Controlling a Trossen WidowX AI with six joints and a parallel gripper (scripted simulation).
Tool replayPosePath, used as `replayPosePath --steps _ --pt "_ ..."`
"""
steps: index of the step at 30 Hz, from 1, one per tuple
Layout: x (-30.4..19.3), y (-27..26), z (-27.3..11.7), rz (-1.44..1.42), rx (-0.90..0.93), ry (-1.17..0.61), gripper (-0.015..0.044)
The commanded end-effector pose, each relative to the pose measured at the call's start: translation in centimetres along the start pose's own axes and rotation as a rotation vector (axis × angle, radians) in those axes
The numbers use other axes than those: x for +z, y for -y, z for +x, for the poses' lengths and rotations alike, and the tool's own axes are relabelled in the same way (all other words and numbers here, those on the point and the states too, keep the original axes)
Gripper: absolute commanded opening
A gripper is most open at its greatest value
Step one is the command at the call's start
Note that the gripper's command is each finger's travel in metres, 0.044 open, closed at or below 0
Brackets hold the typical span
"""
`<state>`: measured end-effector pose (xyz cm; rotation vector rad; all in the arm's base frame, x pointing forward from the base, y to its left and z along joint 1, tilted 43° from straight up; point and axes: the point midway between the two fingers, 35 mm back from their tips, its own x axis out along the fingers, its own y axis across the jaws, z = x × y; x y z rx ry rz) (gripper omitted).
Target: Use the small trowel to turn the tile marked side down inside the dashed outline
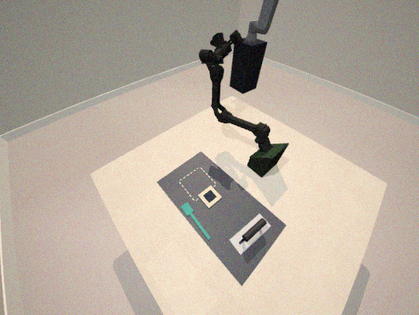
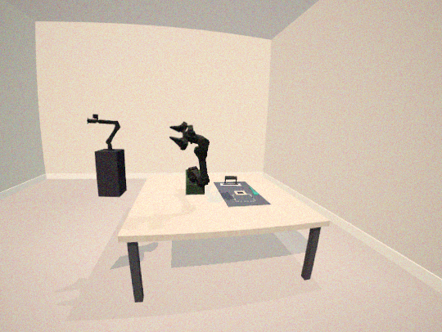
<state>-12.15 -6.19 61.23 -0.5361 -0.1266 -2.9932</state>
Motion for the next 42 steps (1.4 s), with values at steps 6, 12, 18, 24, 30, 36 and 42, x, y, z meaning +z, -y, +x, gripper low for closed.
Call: replayPosePath --steps 6,12,18,24,30,36,42 --pt "0.00 0.00 0.00 0.000 0.000 0.000 0.0242" --pt "0.00 0.00 0.00 0.000 0.000 0.000 0.0100" --pt "0.00 0.00 0.00 0.000 0.000 0.000 0.0100" --pt "0.00 0.00 0.00 0.000 0.000 0.000 0.0021" --pt "0.00 0.00 0.00 0.000 0.000 0.000 0.0000" --pt "0.00 0.00 0.00 0.000 0.000 0.000 0.0000" --pt "0.00 0.00 0.00 0.000 0.000 0.000 0.0053"
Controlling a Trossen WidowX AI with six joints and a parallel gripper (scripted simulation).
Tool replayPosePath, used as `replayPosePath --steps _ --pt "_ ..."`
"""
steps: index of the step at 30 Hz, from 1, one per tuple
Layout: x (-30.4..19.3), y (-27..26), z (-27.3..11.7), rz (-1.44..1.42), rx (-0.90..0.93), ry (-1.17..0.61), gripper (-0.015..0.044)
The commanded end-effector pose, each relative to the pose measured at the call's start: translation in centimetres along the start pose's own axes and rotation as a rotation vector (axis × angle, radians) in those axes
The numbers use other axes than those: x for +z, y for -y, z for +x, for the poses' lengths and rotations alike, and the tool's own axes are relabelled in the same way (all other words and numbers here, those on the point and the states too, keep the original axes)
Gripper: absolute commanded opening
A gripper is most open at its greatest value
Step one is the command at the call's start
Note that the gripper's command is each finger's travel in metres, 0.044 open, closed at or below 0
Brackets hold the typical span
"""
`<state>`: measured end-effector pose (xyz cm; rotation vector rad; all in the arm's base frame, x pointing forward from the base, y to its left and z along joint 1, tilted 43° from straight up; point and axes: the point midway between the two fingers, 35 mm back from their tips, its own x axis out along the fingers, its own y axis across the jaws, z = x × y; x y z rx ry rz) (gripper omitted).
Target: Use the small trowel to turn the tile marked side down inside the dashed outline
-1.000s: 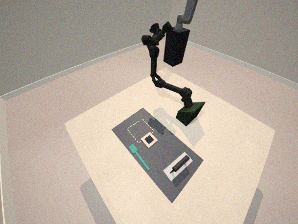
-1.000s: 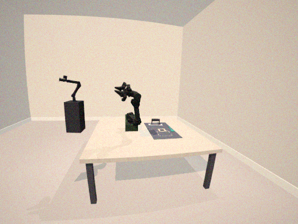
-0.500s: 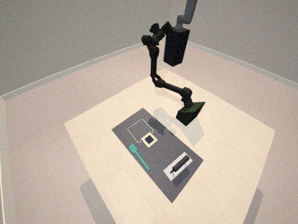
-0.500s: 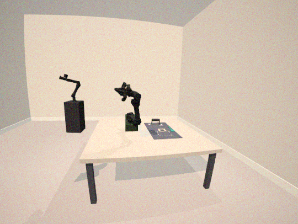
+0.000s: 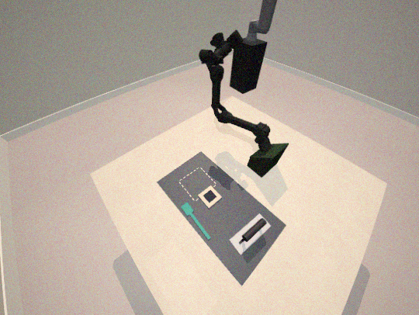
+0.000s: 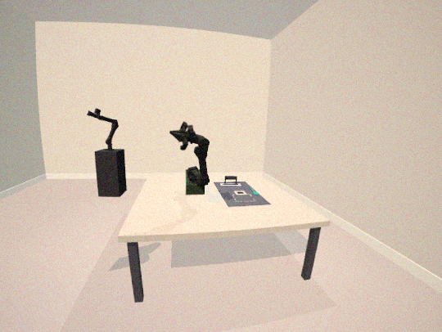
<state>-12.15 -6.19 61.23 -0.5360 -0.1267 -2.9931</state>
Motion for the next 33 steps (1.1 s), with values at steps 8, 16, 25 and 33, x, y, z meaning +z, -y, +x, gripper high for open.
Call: replayPosePath --steps 8,16,25,33 --pt "0.00 0.00 0.00 0.000 0.000 0.000 0.0100" --pt "0.00 0.00 0.00 0.000 0.000 0.000 0.0100" --pt "0.00 0.00 0.00 0.000 0.000 0.000 0.0048" --pt "0.00 0.00 0.00 0.000 0.000 0.000 0.0000"
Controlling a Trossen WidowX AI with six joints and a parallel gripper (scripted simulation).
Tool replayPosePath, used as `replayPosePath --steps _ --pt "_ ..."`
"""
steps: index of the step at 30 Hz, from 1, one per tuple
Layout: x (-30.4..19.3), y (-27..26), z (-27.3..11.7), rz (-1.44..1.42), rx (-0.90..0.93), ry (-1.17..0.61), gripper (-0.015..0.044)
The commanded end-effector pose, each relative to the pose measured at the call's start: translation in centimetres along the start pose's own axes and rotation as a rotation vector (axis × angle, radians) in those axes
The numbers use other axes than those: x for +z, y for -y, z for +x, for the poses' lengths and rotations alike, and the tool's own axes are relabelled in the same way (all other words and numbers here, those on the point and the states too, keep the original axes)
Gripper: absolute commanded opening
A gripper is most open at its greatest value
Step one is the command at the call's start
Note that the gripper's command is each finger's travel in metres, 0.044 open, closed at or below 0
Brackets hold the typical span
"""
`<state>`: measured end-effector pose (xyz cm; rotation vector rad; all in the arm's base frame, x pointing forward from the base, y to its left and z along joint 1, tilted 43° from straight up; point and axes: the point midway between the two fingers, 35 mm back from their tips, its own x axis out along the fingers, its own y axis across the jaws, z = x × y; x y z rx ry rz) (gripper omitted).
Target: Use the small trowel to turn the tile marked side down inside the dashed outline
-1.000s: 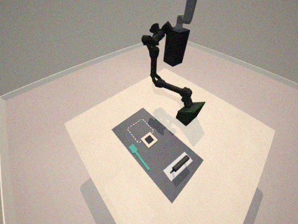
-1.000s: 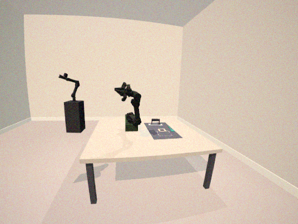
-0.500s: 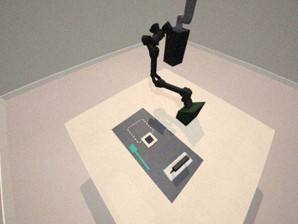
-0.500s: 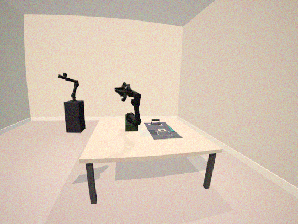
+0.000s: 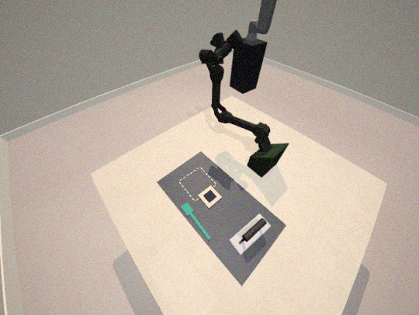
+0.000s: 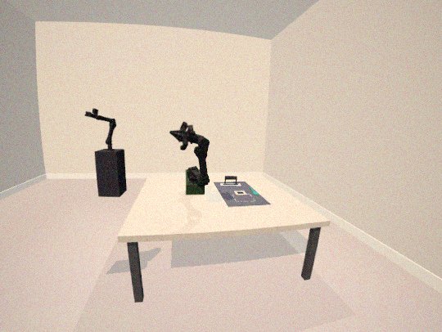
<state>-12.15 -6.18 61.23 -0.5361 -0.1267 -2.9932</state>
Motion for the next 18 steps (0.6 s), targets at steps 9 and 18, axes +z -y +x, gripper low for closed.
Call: replayPosePath --steps 9,18 --pt "0.0 0.0 0.0 0.000 0.000 0.000 0.0000" --pt "0.2 1.4 0.3 0.019 -0.035 0.009 0.0231"
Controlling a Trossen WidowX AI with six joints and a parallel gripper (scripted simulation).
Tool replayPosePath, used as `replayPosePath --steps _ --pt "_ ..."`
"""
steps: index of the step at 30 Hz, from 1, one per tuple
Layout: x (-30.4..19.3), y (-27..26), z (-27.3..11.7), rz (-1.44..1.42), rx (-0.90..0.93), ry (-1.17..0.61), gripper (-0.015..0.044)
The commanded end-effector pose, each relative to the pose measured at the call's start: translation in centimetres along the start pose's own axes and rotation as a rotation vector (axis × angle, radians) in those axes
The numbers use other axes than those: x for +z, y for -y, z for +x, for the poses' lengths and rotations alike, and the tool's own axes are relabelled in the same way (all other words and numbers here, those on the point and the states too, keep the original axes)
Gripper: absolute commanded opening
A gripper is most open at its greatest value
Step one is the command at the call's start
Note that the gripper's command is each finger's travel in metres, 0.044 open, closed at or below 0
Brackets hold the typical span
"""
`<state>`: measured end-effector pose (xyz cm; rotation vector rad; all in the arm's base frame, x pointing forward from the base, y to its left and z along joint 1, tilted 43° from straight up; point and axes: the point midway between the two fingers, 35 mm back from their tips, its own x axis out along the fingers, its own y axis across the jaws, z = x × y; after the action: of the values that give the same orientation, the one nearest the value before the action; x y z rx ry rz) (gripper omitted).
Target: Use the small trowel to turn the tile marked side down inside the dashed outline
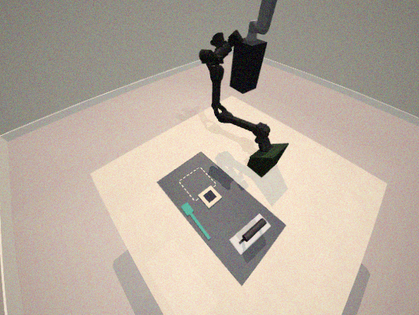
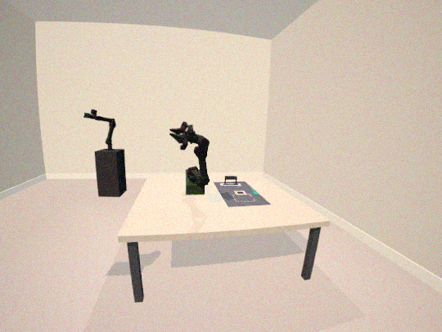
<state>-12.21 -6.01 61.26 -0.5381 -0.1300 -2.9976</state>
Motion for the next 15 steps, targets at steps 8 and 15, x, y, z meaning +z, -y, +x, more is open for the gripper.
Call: replayPosePath --steps 8,15 --pt "1.1 9.7 1.3 0.125 -0.239 0.061 0.0270" --pt "1.5 17.3 0.7 0.218 -0.431 0.111 0.0270"
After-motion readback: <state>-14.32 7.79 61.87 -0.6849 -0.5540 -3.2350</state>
